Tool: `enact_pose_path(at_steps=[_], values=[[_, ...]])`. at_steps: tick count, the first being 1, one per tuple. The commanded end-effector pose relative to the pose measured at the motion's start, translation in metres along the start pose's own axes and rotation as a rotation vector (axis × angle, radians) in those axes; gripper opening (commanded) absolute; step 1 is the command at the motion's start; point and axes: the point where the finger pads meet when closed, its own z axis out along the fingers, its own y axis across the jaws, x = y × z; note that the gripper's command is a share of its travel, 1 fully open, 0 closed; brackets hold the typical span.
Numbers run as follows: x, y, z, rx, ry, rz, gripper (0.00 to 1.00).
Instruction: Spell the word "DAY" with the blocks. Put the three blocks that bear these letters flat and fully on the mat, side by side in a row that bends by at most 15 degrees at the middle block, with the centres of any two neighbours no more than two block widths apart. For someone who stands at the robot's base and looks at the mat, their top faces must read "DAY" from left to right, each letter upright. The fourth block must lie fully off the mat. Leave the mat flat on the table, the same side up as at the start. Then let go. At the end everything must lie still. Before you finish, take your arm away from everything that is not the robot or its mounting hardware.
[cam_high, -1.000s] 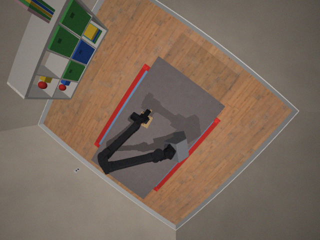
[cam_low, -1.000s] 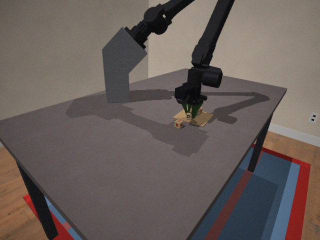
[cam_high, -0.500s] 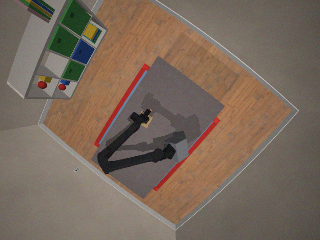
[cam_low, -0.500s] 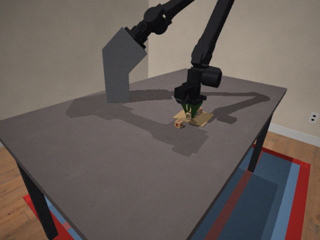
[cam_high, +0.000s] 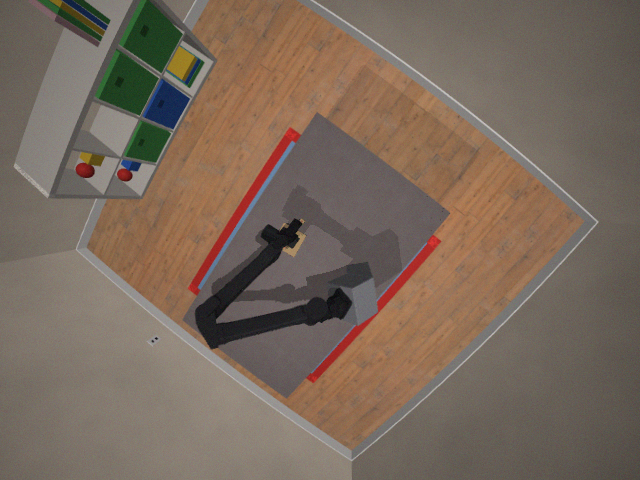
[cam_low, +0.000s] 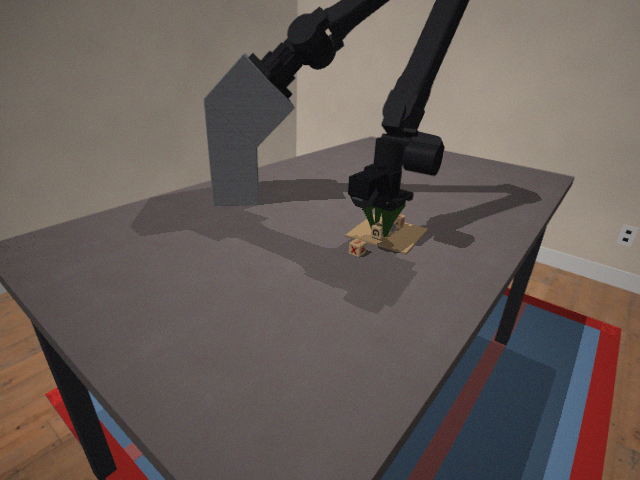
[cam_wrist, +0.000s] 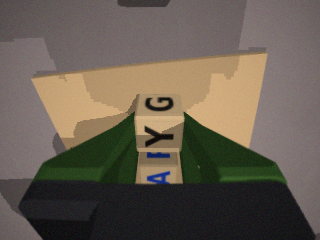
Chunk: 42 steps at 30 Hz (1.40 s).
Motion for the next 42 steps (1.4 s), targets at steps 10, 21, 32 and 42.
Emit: enact_pose_path(at_steps=[10, 21, 32, 42], values=[[0.008, 0.007, -0.003, -0.013, 0.002, -0.006, 0.20], [0.008, 0.007, -0.003, -0.013, 0.002, -0.006, 0.20], [0.006, 0.005, 0.001, -0.010, 0.002, -0.005, 0.20], [0.003, 0.002, 0.007, -0.002, 0.000, 0.001, 0.20]])
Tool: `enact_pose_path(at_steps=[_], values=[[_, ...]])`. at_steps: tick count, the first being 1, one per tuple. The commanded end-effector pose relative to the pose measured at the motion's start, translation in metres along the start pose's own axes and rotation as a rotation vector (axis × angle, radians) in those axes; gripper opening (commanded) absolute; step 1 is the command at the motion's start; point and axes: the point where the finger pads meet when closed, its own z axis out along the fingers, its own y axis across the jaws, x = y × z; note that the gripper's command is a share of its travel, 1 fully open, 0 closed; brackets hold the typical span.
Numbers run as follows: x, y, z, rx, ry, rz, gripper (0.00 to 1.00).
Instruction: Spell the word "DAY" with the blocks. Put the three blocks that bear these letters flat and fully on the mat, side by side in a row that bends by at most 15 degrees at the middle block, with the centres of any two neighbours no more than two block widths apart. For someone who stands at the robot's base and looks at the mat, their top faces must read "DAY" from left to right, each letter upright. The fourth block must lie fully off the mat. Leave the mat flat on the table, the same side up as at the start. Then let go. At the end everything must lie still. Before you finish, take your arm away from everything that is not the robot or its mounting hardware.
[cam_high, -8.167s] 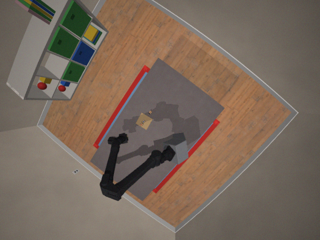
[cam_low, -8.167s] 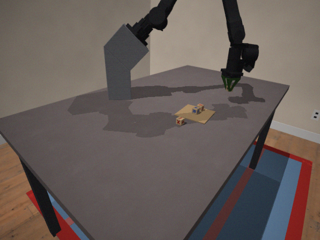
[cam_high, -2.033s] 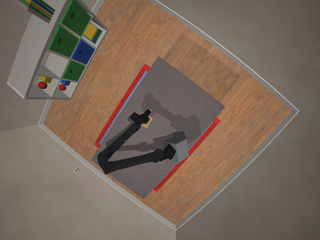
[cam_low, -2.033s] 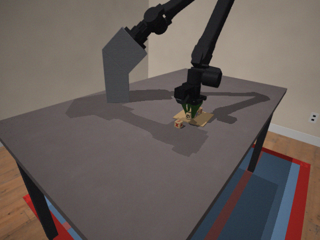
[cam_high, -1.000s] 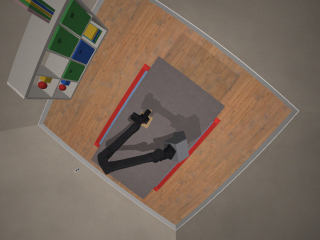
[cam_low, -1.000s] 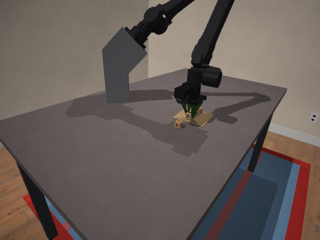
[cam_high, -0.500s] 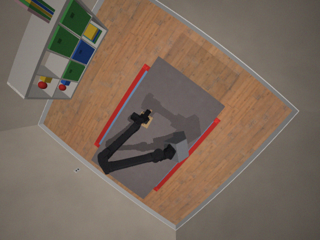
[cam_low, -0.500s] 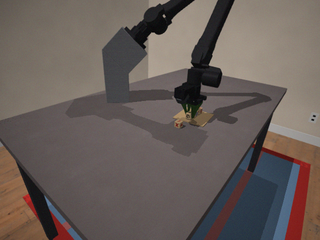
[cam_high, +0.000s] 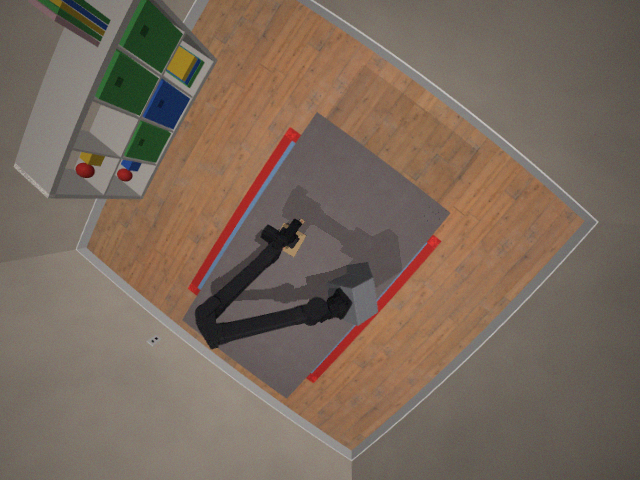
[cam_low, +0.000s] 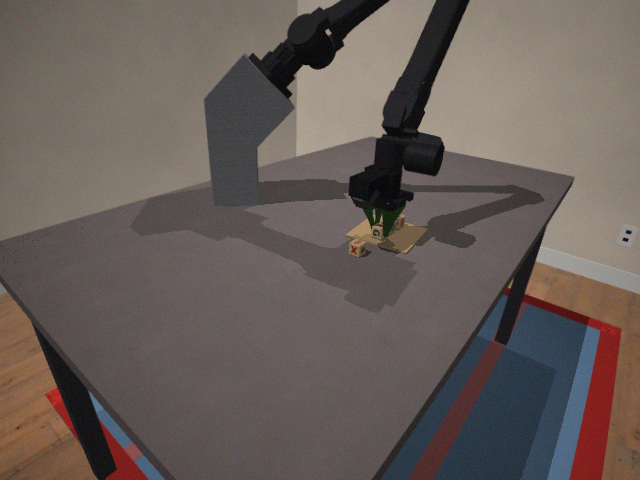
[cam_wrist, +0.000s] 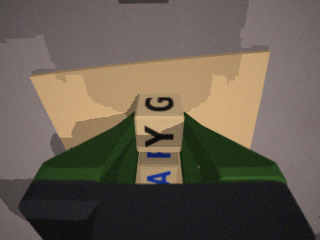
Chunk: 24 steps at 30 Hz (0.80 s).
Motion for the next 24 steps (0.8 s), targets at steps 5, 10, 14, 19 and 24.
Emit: enact_pose_path(at_steps=[5, 10, 14, 19, 24], values=[[0.0015, 0.0019, 0.0056, -0.001, 0.001, 0.005, 0.20], [0.0019, 0.0026, 0.0051, -0.003, 0.001, 0.004, 0.20], [0.0019, 0.0026, 0.0051, -0.003, 0.001, 0.004, 0.20], [0.0019, 0.0026, 0.0051, -0.003, 0.001, 0.004, 0.20], [0.0019, 0.0026, 0.0051, -0.003, 0.001, 0.004, 0.27]])
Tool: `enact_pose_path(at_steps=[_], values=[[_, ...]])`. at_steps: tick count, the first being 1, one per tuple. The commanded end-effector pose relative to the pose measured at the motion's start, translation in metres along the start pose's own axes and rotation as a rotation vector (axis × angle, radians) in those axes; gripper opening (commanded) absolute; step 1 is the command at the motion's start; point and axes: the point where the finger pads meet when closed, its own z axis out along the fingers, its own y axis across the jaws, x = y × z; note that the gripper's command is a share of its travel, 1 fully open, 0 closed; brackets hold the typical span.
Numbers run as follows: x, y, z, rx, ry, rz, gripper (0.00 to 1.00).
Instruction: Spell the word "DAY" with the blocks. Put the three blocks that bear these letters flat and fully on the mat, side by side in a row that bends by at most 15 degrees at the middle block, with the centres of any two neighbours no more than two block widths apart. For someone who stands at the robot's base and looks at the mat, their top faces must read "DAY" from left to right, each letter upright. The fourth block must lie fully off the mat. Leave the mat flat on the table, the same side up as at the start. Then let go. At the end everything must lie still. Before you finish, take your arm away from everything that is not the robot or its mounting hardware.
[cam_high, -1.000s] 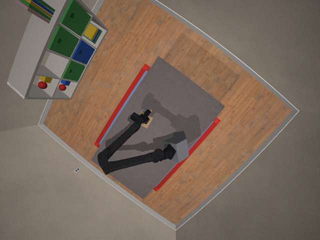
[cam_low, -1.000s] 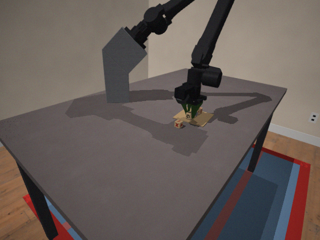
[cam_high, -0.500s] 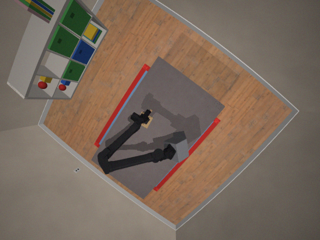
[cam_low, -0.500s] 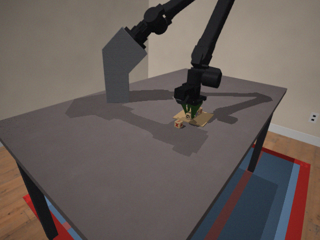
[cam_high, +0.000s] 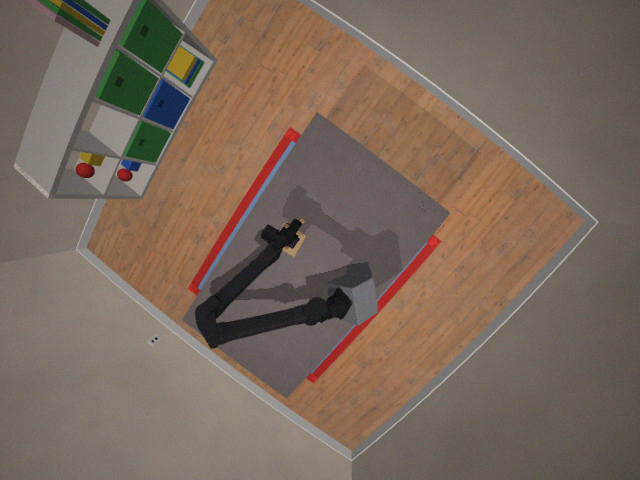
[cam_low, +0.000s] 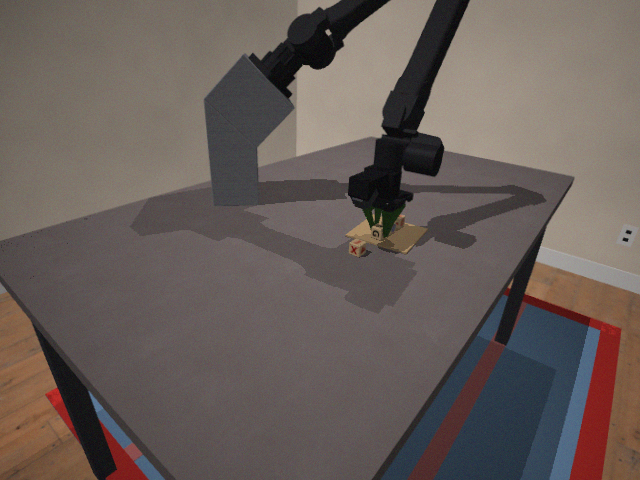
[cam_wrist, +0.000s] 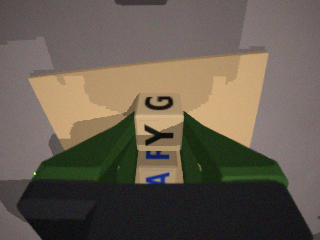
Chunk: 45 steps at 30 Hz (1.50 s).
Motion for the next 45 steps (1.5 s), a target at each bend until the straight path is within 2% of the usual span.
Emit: enact_pose_path(at_steps=[1, 3, 4, 6, 10, 20, 21, 38, 45], values=[[0.002, 0.003, 0.005, -0.004, 0.001, 0.001, 0.27], [0.002, 0.003, 0.005, -0.004, 0.001, 0.001, 0.27], [0.002, 0.003, 0.005, -0.004, 0.001, 0.001, 0.31], [0.002, 0.003, 0.005, -0.004, 0.001, 0.001, 0.31], [0.002, 0.003, 0.005, -0.004, 0.001, 0.001, 0.39], [0.002, 0.003, 0.005, -0.004, 0.001, 0.001, 0.39], [0.002, 0.003, 0.005, -0.004, 0.001, 0.001, 0.43], [0.002, 0.004, 0.003, -0.006, 0.001, 0.001, 0.43], [-0.001, 0.009, -0.010, -0.020, -0.007, 0.000, 0.43]])
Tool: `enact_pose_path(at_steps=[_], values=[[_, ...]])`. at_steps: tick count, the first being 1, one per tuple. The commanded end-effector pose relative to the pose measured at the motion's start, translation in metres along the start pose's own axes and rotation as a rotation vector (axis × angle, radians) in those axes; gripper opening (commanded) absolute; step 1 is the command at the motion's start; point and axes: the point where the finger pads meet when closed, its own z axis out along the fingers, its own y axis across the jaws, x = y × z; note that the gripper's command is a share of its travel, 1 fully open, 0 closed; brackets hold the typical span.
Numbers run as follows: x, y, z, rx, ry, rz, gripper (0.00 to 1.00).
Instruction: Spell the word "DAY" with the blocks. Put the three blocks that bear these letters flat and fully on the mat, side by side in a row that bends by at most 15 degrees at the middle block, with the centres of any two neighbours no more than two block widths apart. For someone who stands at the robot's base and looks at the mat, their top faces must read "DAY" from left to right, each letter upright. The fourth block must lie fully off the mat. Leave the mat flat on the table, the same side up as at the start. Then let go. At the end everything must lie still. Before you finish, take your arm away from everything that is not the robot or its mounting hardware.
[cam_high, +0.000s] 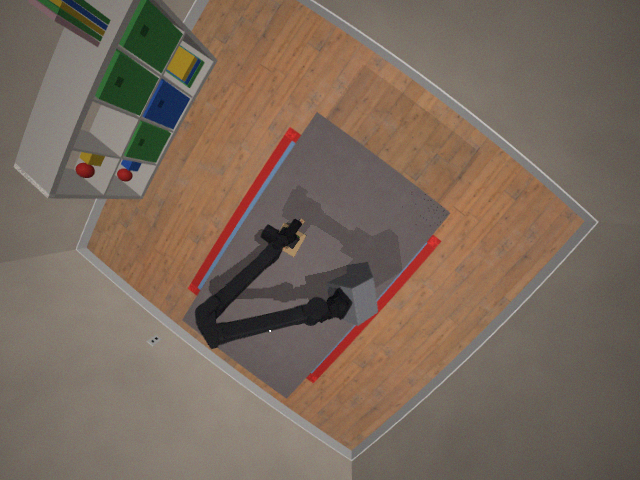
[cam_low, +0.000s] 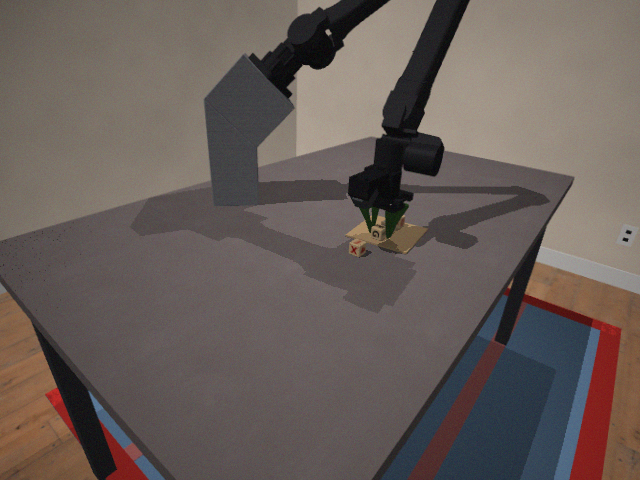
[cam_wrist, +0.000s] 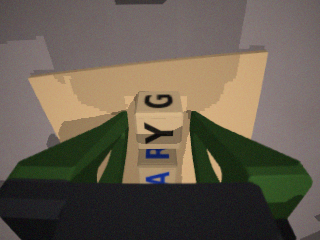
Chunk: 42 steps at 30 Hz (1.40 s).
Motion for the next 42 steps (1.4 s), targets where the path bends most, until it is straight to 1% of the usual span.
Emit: enact_pose_path(at_steps=[1, 8, 22, 25, 33, 37, 42], values=[[-0.003, 0.009, -0.012, -0.022, -0.009, 0.000, 0.43], [-0.003, 0.004, -0.016, -0.015, -0.008, -0.001, 0.43], [-0.004, 0.006, -0.037, -0.020, -0.009, 0.000, 0.43], [-0.001, 0.006, -0.037, -0.017, -0.006, -0.007, 0.43], [-0.004, 0.005, -0.048, -0.020, -0.010, 0.000, 0.43], [-0.002, 0.006, -0.050, -0.018, -0.007, -0.006, 0.43], [-0.006, 0.001, -0.049, -0.008, -0.010, 0.007, 0.43]])
